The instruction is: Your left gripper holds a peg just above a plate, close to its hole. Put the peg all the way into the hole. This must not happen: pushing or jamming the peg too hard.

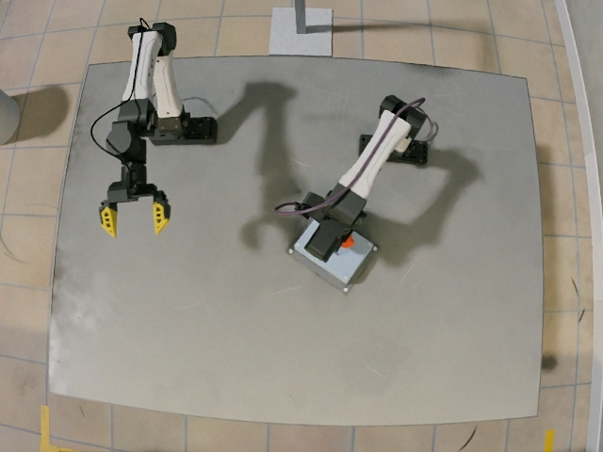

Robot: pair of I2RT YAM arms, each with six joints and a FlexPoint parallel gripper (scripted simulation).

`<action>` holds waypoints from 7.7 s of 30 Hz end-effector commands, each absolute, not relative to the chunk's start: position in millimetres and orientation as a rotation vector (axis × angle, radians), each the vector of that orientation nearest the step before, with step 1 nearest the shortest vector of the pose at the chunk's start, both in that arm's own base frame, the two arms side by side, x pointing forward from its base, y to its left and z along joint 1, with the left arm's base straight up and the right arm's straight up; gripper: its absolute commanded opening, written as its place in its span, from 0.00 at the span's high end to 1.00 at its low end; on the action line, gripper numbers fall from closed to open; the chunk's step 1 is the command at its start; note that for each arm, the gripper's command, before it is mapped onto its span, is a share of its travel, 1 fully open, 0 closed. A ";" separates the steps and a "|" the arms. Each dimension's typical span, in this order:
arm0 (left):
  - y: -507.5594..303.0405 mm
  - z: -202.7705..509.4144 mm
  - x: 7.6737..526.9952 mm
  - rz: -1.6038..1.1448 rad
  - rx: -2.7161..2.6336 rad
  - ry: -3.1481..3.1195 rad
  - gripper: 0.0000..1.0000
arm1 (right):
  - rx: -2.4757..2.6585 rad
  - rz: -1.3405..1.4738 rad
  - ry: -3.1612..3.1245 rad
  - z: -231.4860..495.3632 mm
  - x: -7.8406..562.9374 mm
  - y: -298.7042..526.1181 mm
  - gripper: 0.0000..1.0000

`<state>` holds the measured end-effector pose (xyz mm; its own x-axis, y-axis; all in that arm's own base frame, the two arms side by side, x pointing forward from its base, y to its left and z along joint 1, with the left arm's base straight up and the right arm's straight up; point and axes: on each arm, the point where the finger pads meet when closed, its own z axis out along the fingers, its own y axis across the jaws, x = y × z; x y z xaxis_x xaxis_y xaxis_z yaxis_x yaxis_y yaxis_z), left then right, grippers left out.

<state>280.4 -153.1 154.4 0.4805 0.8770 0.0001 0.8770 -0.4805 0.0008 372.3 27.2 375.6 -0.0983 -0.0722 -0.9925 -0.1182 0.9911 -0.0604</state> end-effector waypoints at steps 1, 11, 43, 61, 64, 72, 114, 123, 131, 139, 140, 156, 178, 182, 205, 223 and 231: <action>-152.8 177.1 280.2 0.022 2.686 1.594 0.66 | -0.209 0.095 1.724 363.4 353.7 51.5 0.00; -158.5 196.0 284.3 0.011 2.666 1.556 0.66 | -0.431 0.295 1.808 336.1 288.6 132.3 0.00; -158.1 171.1 284.3 -0.064 2.568 1.426 0.66 | -0.892 0.621 1.768 306.1 151.5 207.5 0.00; -171.0 137.4 307.9 -0.044 2.551 1.381 0.66 | -0.894 0.622 1.768 306.1 151.3 207.7 0.00; -168.6 141.2 308.6 -0.059 2.580 1.427 0.66 | -0.894 0.622 1.768 306.1 151.3 207.7 0.00; -166.1 152.2 308.3 -0.013 2.545 1.413 0.66 | -0.894 0.622 1.768 306.1 151.3 207.7 0.00; -162.4 128.7 303.2 -0.027 2.545 1.392 0.66 | -0.894 0.622 1.768 306.1 151.3 207.7 0.00; -163.3 111.2 303.7 -0.057 2.575 1.401 0.66 | -0.894 0.622 1.768 306.1 151.3 207.7 0.00; -161.8 124.5 301.3 -0.045 2.569 1.395 0.66 | -0.894 0.622 1.768 306.1 151.3 207.7 0.00; -157.5 134.0 291.7 -0.055 2.567 1.417 0.66 | -0.894 0.622 1.768 306.1 151.3 207.7 0.00; -159.3 136.9 295.3 -0.039 2.557 1.407 0.66 | -0.894 0.622 1.768 306.1 151.3 207.7 0.00; -158.1 131.3 293.5 -0.051 2.571 1.405 0.66 | -0.894 0.622 1.768 306.1 151.3 207.7 0.00; -158.5 128.2 294.6 -0.077 2.592 1.421 0.66 | -0.894 0.622 1.768 306.1 151.3 207.7 0.00; -158.4 132.1 294.4 -0.066 2.584 1.415 0.66 | -0.894 0.622 1.768 306.1 151.3 207.7 0.00; -159.2 109.2 301.3 -0.057 2.575 1.407 0.66 | -0.894 0.622 1.768 306.1 151.3 207.7 0.00; -160.1 128.2 299.5 -0.059 2.570 1.422 0.66 | -0.894 0.622 1.768 306.1 151.3 207.7 0.00; -157.5 127.3 295.1 -0.053 2.565 1.423 0.66 | -0.894 0.622 1.768 306.1 151.3 207.7 0.00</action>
<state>290.1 -155.5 112.8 0.5306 0.8367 -0.1356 0.8473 -0.5198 0.1089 151.8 210.2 317.9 -0.1775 -0.2551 -0.9505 -0.8128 0.5825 -0.0045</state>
